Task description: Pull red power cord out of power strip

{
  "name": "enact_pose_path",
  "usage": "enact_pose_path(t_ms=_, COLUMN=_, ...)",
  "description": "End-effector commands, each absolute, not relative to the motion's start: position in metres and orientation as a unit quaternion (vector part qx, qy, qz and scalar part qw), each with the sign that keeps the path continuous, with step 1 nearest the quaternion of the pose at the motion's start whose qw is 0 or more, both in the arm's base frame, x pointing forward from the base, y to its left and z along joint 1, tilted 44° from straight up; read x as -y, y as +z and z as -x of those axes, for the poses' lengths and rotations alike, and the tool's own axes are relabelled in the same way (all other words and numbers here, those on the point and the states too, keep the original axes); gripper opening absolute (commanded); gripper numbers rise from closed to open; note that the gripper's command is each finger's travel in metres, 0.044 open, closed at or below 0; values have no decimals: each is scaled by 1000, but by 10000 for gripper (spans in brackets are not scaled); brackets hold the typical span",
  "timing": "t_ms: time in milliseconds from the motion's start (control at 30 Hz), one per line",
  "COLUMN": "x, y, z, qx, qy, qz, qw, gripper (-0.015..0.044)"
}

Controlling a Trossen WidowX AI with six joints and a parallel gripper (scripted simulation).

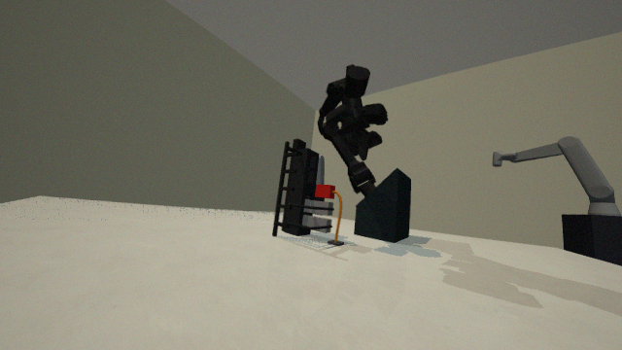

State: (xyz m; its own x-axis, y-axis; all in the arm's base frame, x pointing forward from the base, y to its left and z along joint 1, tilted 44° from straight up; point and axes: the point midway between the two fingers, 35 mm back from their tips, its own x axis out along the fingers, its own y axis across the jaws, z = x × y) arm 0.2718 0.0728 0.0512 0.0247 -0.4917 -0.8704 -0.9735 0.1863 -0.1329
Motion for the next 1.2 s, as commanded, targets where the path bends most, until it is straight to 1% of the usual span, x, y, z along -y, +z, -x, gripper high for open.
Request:
enact_pose_path(t_ms=0, x=-10, y=26, z=-272, qx=-680, qy=283, qz=607, qw=299, gripper=160)
enact_pose_path(t_ms=67, x=0, y=22, z=-271, qx=-685, qy=286, qz=610, qw=276, gripper=160)
enact_pose_path(t_ms=533, x=-1, y=22, z=-272, qx=-685, qy=286, qz=610, qw=276, gripper=160)
enact_pose_path(t_ms=1167, x=22, y=42, z=-271, qx=-685, qy=286, qz=610, qw=276, gripper=160)
